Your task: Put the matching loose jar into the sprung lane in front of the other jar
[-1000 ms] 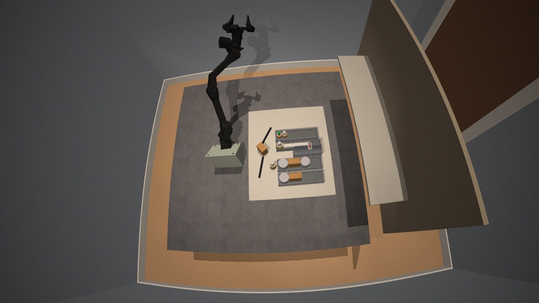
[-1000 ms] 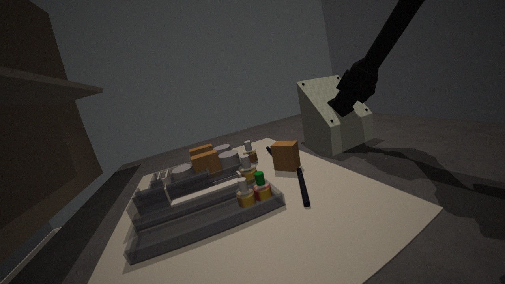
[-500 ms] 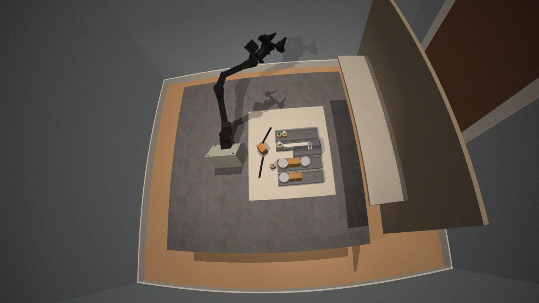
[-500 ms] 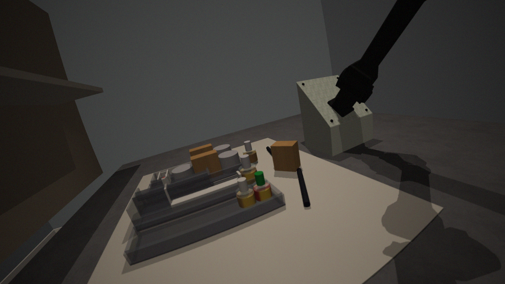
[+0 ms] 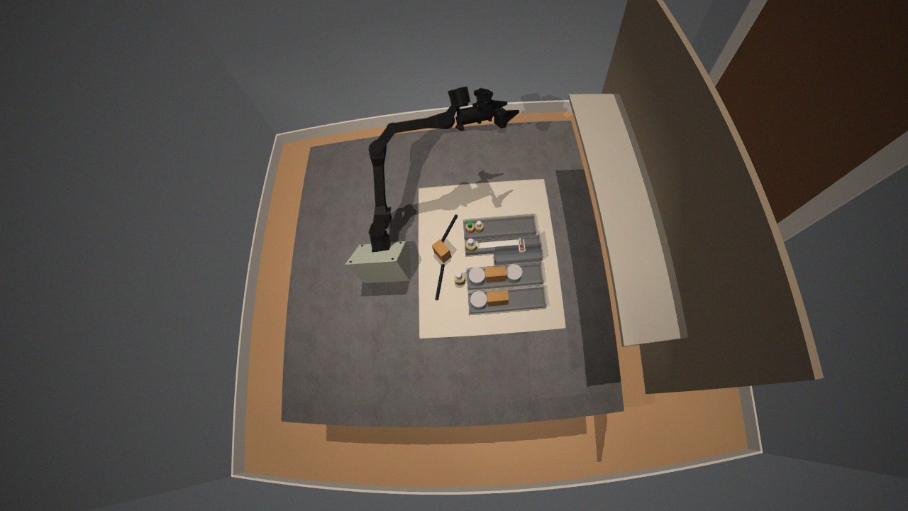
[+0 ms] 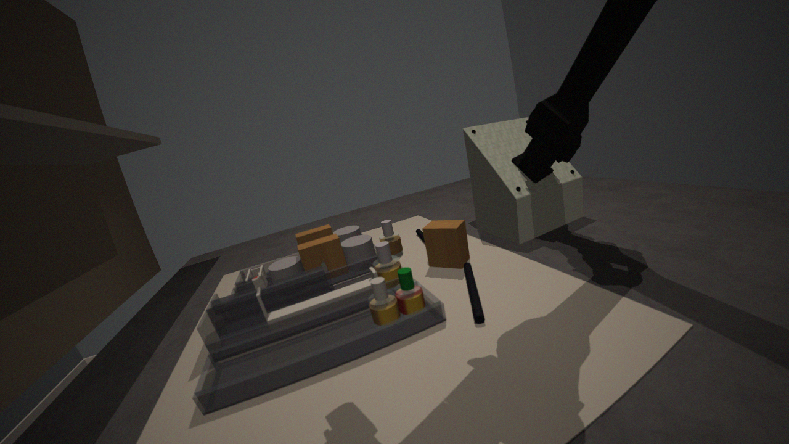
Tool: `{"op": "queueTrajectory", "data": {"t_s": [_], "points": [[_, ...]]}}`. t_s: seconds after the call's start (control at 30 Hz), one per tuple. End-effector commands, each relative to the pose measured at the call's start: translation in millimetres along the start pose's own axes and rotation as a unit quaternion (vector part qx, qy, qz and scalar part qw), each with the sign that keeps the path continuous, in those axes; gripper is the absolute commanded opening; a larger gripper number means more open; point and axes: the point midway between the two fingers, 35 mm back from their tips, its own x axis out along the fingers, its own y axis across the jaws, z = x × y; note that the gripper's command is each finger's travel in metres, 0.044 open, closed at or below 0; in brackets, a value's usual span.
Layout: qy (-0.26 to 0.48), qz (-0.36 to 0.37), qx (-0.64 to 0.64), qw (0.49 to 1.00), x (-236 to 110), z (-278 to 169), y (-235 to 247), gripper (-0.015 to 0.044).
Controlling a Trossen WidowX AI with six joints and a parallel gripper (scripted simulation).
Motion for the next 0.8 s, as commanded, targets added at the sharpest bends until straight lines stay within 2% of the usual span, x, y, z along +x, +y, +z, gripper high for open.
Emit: {"op": "queueTrajectory", "data": {"t_s": [0.0,0.17,0.37,0.53,0.77], "points": [[0.085,-0.040,-0.027,0.995,9.8,-55.2,-51.4,0.0440],[0.187,-0.081,-0.053,0.978,4.9,-117.5,-115.0,0.0440],[0.311,-0.112,-0.062,0.942,-22.5,-190.2,-187.0,0.0440],[0.412,-0.122,-0.047,0.902,-63.2,-249.3,-239.0,0.0440],[0.537,-0.107,0.010,0.837,-141.0,-323.6,-289.1,0.0440]]}}
